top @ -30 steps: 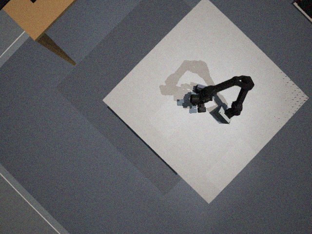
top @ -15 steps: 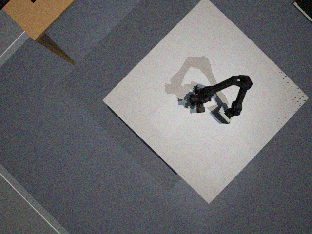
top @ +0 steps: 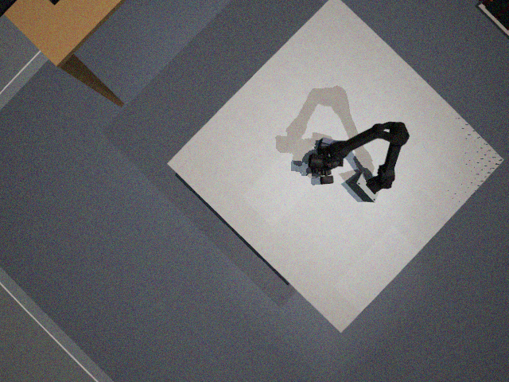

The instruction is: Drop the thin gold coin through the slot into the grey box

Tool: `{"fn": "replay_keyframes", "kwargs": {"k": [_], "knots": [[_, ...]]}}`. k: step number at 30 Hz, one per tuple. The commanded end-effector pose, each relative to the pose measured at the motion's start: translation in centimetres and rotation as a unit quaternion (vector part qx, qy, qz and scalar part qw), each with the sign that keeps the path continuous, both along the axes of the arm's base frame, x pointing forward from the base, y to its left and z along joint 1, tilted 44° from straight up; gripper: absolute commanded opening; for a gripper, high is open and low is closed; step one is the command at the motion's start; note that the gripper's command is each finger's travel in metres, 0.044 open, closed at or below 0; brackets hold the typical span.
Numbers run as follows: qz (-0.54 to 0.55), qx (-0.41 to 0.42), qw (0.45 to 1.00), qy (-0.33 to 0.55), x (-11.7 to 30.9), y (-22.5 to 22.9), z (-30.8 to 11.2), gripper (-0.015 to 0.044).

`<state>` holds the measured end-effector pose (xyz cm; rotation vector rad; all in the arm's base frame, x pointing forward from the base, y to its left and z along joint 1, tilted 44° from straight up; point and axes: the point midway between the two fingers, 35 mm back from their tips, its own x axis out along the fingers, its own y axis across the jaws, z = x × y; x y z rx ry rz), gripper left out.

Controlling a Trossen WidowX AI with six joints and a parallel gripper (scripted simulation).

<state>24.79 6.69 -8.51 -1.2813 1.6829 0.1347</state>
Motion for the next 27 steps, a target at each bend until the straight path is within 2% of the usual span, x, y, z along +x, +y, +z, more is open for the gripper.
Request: {"fn": "replay_keyframes", "kwargs": {"k": [1,3,4,15,27], "knots": [[0.002,-0.003,1.000,0.002,-0.1,-0.3,-0.1,0.0056],[0.002,-0.003,1.000,0.002,-0.1,-0.3,-0.1,0.0003],[0.002,-0.003,1.000,0.002,-0.1,-0.3,-0.1,0.0000],[0.002,-0.003,1.000,0.002,-0.1,-0.2,0.0,0.0000],[0.002,-0.001,1.000,0.002,0.1,2.0,1.9,0.0000]]}}
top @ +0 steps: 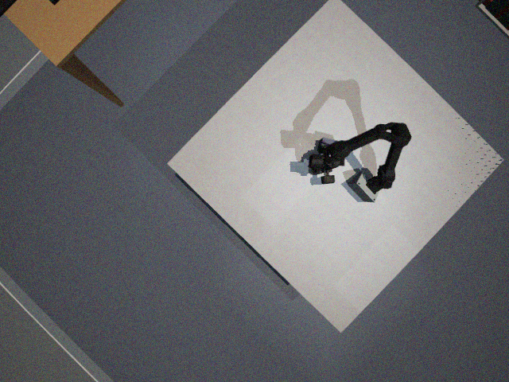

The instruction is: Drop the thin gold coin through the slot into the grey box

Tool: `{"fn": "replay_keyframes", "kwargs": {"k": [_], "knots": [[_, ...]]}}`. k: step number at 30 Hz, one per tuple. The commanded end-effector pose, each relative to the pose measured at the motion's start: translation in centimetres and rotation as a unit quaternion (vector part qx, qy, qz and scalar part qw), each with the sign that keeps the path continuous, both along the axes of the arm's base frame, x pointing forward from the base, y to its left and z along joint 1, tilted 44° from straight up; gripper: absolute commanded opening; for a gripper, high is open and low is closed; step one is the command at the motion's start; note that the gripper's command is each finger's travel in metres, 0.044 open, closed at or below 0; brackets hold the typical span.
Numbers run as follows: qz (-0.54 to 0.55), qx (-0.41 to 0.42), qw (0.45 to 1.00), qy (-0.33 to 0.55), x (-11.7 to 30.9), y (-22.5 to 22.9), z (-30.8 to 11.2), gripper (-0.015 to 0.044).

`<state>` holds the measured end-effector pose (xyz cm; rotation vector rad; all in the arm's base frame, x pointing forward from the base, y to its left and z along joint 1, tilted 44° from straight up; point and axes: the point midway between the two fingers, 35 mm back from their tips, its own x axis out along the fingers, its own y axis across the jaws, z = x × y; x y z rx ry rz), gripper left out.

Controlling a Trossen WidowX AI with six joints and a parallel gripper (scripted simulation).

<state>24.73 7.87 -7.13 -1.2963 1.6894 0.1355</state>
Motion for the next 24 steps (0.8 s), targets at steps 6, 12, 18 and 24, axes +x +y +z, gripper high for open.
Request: {"fn": "replay_keyframes", "kwargs": {"k": [6,12,18,24], "knots": [[-0.001,0.005,1.000,-0.002,0.1,1.9,1.6,0.0000],[-0.001,0.005,1.000,-0.002,0.1,2.9,2.7,0.0000],[-0.001,0.005,1.000,-0.002,-0.1,3.9,3.9,0.0000],[-0.002,0.004,1.000,-0.002,-0.3,4.9,5.1,0.0000]]}}
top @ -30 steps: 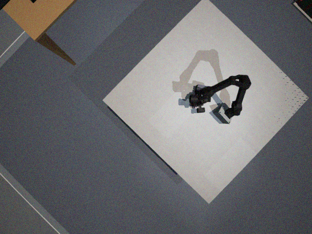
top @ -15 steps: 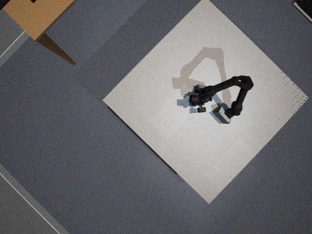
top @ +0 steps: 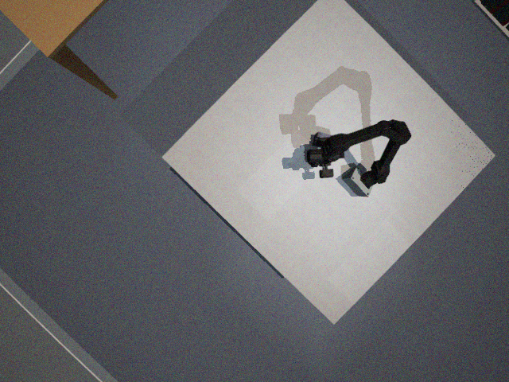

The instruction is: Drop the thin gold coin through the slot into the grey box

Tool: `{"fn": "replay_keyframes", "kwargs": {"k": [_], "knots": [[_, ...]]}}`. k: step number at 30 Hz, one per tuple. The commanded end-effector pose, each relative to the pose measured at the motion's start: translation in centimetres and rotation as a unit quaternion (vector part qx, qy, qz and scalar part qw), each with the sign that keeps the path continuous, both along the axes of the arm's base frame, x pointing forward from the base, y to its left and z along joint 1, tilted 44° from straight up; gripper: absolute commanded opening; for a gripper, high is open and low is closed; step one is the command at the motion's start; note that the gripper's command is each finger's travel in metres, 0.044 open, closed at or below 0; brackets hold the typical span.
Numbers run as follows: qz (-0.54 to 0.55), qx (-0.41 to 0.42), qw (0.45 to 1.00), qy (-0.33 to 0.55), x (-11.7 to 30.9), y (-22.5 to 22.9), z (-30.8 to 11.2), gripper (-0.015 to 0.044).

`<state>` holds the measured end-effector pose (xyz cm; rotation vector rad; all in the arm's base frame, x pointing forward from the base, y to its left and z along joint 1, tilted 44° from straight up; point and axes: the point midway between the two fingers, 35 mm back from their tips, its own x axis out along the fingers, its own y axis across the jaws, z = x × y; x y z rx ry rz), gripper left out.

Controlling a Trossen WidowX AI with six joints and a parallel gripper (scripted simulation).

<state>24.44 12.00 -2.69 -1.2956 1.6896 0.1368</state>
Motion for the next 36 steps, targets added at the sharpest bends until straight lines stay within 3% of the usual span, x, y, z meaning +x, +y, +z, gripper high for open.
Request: {"fn": "replay_keyframes", "kwargs": {"k": [1,15,36], "knots": [[-0.002,0.004,1.000,-0.002,-0.1,0.9,0.9,0.0000],[-0.119,0.008,0.987,-0.111,-0.7,0.7,1.4,0.0000],[-0.124,0.013,0.985,-0.116,1.7,-1.2,3.4,0.0000]]}}
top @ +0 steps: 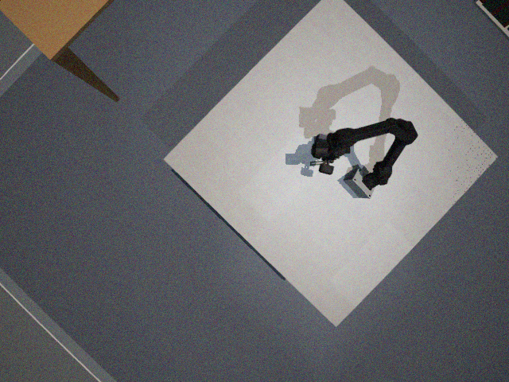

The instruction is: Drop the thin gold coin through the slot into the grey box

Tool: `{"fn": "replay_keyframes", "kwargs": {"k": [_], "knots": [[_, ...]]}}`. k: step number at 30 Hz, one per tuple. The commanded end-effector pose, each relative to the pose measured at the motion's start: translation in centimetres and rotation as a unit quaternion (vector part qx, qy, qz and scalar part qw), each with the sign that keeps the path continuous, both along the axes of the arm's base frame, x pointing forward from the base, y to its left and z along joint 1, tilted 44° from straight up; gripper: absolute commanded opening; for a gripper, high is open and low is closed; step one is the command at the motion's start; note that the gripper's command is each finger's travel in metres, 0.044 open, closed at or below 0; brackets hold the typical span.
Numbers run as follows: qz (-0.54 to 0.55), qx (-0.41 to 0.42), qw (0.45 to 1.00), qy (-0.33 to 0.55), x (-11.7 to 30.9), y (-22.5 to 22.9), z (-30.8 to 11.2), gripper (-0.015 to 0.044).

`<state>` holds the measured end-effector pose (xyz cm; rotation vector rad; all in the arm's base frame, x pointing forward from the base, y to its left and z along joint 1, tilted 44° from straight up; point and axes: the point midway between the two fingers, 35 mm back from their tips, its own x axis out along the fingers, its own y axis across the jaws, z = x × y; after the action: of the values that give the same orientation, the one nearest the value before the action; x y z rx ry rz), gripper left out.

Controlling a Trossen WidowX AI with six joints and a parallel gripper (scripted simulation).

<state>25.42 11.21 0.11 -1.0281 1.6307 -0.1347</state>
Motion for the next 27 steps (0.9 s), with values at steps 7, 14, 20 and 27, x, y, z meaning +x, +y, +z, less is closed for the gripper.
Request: {"fn": "replay_keyframes", "kwargs": {"k": [7,14,20,27], "knots": [[0.002,0.000,1.000,-0.002,1.8,-1.4,1.6,0.0000],[0.003,-0.002,1.000,-0.001,2.7,-2.5,2.6,0.0000],[0.003,-0.003,1.000,-0.001,3.5,-3.5,3.5,0.0000],[0.004,-0.006,1.000,0.000,4.3,-4.7,4.6,0.0000]]}}
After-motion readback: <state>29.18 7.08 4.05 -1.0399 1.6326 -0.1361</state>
